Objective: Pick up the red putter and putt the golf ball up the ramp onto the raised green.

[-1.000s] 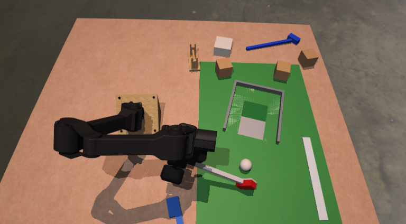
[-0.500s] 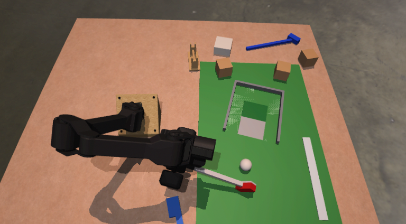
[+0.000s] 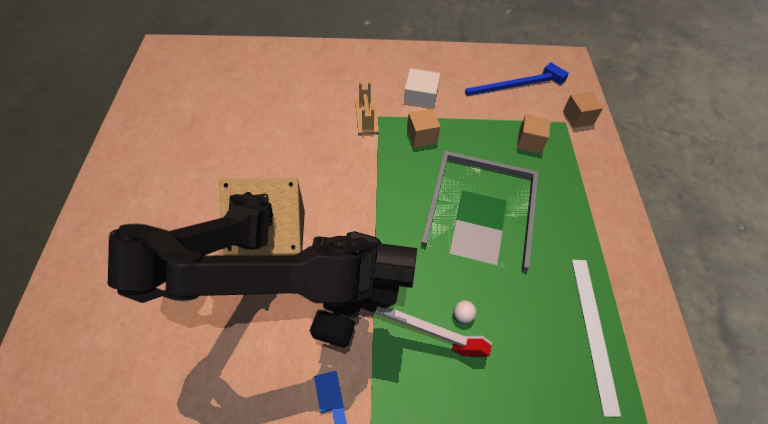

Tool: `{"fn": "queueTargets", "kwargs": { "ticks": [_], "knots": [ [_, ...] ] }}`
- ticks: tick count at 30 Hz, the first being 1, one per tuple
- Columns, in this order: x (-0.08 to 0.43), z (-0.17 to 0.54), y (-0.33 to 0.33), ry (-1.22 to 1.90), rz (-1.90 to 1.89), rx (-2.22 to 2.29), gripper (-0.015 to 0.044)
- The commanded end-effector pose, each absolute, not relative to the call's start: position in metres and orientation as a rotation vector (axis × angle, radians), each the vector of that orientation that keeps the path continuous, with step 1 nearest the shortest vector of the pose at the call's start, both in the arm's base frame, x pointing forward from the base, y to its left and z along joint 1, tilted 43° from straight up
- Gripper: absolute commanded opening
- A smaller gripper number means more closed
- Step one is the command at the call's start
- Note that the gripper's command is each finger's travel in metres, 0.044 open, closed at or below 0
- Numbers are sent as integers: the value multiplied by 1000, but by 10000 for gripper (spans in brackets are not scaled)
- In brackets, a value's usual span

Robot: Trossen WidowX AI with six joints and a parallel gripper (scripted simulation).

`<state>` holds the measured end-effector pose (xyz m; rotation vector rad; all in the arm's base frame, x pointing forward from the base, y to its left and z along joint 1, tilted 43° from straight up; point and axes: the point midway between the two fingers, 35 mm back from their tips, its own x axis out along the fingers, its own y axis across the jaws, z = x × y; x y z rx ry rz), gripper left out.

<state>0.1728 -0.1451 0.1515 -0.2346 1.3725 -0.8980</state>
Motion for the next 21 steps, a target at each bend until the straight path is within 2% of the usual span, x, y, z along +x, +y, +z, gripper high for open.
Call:
{"fn": "queueTargets", "kwargs": {
  "ticks": [1, 8, 21],
  "knots": [
    [192, 120, -115, 1389, -878, -240, 0],
    [204, 86, -75, 1377, -892, -258, 0],
    [208, 124, -39, 1380, -889, -256, 0]
  ]
}}
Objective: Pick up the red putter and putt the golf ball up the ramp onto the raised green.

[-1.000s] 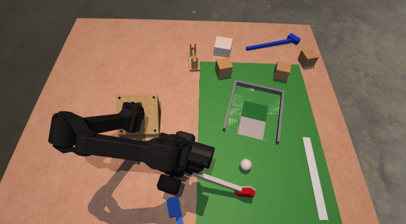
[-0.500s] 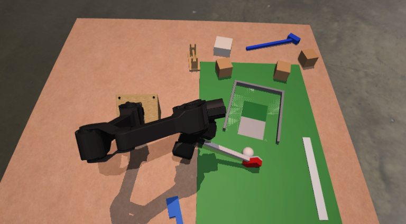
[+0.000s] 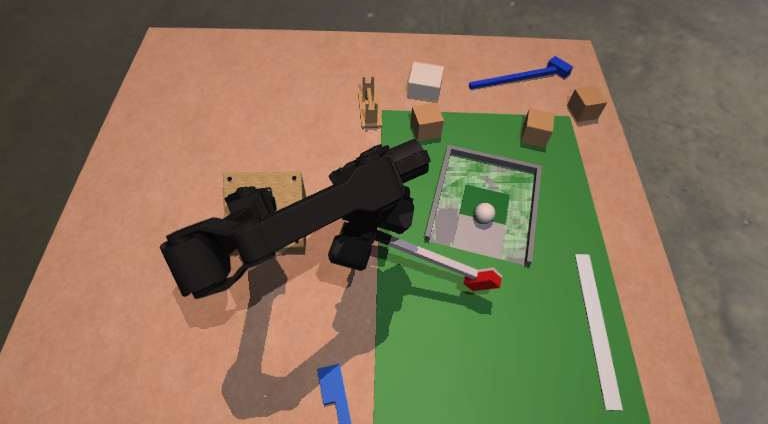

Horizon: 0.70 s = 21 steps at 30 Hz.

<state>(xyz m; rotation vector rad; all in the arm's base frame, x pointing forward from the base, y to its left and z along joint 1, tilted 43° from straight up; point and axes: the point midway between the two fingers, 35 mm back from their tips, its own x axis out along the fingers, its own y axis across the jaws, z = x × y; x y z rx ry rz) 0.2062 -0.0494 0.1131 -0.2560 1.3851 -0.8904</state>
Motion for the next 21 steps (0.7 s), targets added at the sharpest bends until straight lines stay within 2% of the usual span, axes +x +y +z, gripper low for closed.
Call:
{"fn": "queueTargets", "kwargs": {
  "ticks": [1, 21],
  "knots": [
    [208, 127, -37, 1380, -890, -256, 0],
    [207, 123, -40, 1382, -888, -257, 0]
  ]
}}
